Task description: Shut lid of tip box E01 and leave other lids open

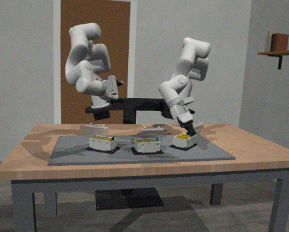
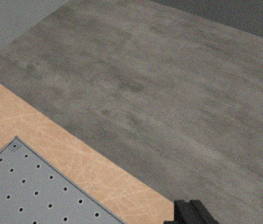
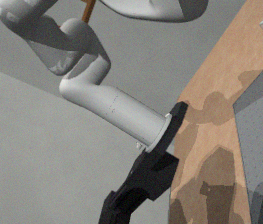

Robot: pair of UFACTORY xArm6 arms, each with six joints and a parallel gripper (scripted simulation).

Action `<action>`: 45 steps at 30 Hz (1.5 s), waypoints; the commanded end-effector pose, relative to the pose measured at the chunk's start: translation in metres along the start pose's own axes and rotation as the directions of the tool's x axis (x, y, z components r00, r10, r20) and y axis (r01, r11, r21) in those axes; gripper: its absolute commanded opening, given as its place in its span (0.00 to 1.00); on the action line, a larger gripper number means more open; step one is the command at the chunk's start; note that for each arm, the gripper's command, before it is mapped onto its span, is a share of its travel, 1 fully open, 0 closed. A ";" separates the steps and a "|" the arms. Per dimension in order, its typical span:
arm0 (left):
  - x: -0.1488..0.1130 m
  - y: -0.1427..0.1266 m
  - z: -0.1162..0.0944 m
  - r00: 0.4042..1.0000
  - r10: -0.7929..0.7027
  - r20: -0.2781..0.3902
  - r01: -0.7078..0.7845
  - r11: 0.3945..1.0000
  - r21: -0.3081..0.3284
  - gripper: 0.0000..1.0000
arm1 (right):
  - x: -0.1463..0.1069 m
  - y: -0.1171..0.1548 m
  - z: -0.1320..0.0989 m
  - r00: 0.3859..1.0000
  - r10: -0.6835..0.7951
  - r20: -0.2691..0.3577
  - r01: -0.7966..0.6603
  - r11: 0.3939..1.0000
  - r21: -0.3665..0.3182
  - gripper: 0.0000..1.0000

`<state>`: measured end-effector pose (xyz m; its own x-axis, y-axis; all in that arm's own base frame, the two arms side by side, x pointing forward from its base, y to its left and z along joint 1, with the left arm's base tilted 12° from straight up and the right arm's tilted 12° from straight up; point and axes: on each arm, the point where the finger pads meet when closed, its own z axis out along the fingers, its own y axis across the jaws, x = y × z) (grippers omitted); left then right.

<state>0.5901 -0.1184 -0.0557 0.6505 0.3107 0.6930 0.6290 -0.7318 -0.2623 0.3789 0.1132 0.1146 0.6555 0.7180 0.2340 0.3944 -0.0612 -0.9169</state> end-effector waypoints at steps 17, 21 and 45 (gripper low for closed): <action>0.002 0.001 -0.001 1.000 -0.003 -0.002 0.003 1.000 -0.003 0.00 | -0.042 0.005 -0.081 0.973 0.191 -0.131 -0.213 0.960 -0.182 1.00; 0.002 0.001 -0.001 1.000 -0.003 -0.002 0.003 1.000 -0.003 0.00 | -0.053 0.005 -0.098 0.959 0.230 -0.167 -0.263 0.941 -0.212 1.00; 0.002 0.001 -0.001 1.000 -0.003 -0.002 0.003 1.000 -0.003 0.00 | -0.117 -0.002 -0.174 0.850 0.390 -0.353 -0.500 0.810 -0.308 1.00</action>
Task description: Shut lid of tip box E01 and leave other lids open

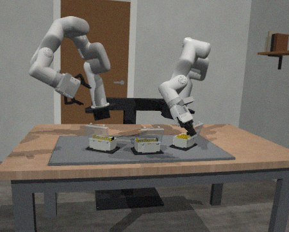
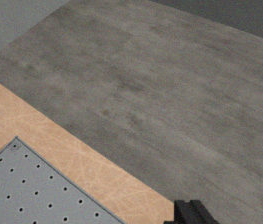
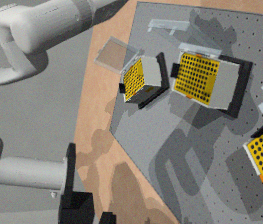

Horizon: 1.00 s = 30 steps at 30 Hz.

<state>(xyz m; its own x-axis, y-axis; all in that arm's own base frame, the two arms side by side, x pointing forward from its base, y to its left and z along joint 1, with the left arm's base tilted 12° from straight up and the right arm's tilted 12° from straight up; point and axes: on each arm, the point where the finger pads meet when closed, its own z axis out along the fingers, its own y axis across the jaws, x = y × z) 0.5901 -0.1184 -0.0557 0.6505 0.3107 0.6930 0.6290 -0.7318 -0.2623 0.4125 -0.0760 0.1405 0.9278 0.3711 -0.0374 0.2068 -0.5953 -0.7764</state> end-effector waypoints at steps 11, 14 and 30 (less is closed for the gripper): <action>0.002 0.001 -0.001 1.000 -0.003 -0.002 0.003 1.000 -0.003 0.00 | -0.029 0.026 -0.053 0.984 0.147 -0.100 -0.157 0.983 -0.095 1.00; 0.002 0.001 -0.001 1.000 -0.003 -0.002 0.003 1.000 -0.003 0.00 | -0.034 0.030 -0.061 0.978 0.171 -0.118 -0.184 0.977 -0.107 1.00; 0.002 0.001 -0.001 1.000 -0.003 -0.002 0.003 1.000 -0.003 0.00 | -0.076 0.053 -0.112 0.912 0.329 -0.247 -0.375 0.911 -0.172 1.00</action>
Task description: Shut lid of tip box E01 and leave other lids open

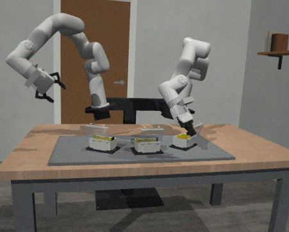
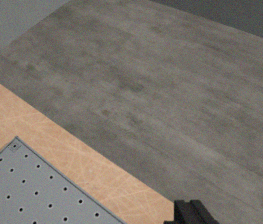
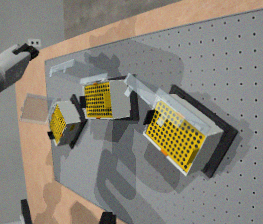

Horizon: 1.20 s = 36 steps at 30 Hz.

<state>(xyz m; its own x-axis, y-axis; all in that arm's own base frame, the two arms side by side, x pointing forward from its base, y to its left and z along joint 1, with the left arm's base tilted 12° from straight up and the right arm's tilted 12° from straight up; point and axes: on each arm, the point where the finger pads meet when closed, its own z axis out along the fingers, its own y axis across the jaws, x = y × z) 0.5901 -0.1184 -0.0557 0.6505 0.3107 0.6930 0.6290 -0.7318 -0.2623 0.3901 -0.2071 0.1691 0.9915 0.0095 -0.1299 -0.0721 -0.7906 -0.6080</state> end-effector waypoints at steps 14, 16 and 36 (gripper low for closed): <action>0.002 0.001 -0.001 1.000 -0.003 -0.002 0.003 1.000 -0.003 0.00 | -0.032 0.045 -0.057 0.979 0.172 -0.109 -0.181 0.980 -0.082 1.00; 0.002 0.001 -0.001 1.000 -0.003 -0.002 0.003 1.000 -0.003 0.00 | -0.032 0.045 -0.057 0.979 0.172 -0.109 -0.181 0.980 -0.082 1.00; 0.002 0.001 -0.001 1.000 -0.003 -0.002 0.003 1.000 -0.003 0.00 | -0.082 0.090 -0.116 0.877 0.393 -0.277 -0.442 0.885 -0.143 1.00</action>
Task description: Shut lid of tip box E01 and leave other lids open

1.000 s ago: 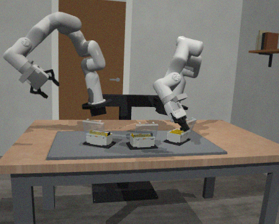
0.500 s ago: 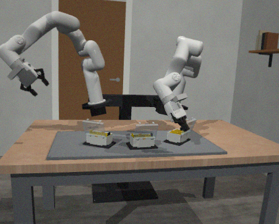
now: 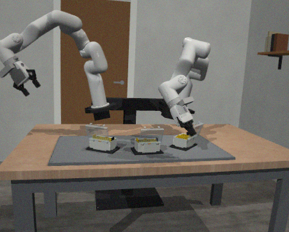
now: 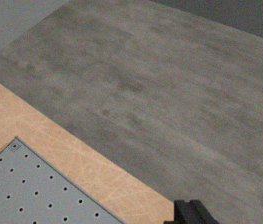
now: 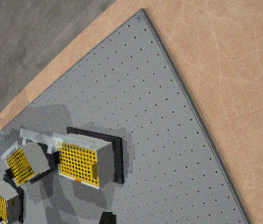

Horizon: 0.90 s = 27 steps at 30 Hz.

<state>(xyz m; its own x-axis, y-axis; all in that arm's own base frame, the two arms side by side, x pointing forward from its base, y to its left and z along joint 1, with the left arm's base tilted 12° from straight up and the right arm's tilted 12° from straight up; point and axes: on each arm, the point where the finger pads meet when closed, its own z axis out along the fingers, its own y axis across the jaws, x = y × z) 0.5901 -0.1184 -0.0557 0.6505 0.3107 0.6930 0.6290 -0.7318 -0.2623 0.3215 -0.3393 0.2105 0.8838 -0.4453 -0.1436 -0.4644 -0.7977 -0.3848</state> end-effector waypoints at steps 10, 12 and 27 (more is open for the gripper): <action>0.002 0.001 -0.001 1.000 -0.003 -0.002 0.003 1.000 -0.003 0.00 | -0.016 0.046 -0.041 0.987 0.139 -0.084 -0.144 0.988 -0.055 1.00; 0.002 0.001 -0.001 1.000 -0.003 -0.002 0.003 1.000 -0.003 0.00 | -0.019 0.054 -0.047 0.974 0.192 -0.117 -0.201 0.977 -0.071 1.00; 0.002 0.001 -0.001 1.000 -0.003 -0.002 0.003 1.000 -0.003 0.00 | -0.045 0.098 -0.086 0.908 0.353 -0.226 -0.384 0.917 -0.107 1.00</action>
<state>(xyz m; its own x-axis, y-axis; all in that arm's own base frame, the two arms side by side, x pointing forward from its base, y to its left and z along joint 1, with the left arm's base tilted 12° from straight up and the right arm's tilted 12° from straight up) 0.5901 -0.1184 -0.0557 0.6505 0.3107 0.6930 0.6290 -0.7318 -0.2623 0.2421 -0.4222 0.2500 0.6810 -0.7273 -0.0853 -0.7234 -0.6502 -0.2321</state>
